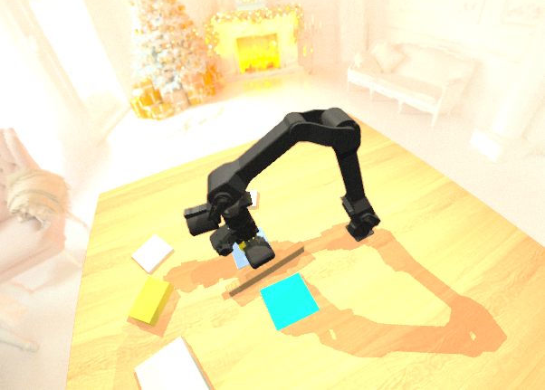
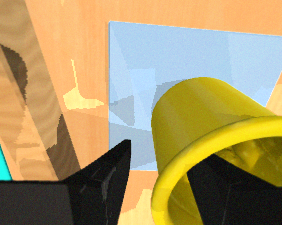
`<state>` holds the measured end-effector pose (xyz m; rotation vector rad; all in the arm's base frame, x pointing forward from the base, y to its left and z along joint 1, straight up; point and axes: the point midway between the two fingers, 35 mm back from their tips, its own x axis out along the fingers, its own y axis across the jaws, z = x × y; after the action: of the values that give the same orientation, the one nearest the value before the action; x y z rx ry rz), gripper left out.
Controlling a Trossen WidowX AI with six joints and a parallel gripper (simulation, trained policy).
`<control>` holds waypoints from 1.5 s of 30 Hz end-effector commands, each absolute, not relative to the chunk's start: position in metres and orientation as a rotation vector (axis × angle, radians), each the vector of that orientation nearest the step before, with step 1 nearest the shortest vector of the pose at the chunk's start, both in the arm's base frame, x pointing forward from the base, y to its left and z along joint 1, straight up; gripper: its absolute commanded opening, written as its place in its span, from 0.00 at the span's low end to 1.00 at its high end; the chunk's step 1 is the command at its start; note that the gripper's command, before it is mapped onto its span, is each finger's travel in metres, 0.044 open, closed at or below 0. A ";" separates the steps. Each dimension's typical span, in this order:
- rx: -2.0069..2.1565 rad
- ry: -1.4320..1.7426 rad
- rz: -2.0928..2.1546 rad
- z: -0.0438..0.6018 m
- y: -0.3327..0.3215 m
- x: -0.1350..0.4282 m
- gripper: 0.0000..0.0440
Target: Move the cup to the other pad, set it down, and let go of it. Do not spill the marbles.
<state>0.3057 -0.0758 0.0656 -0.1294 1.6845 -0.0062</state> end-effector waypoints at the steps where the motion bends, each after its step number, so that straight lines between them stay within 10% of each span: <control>1: -0.164 1.692 0.048 0.056 -0.076 0.304 0.23; 6: -0.214 1.697 0.109 0.056 -0.077 0.301 0.00; 45: -0.388 1.530 0.300 0.133 -0.006 0.321 0.00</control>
<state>0.3176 -0.0152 0.1297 -0.3848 1.5534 0.2937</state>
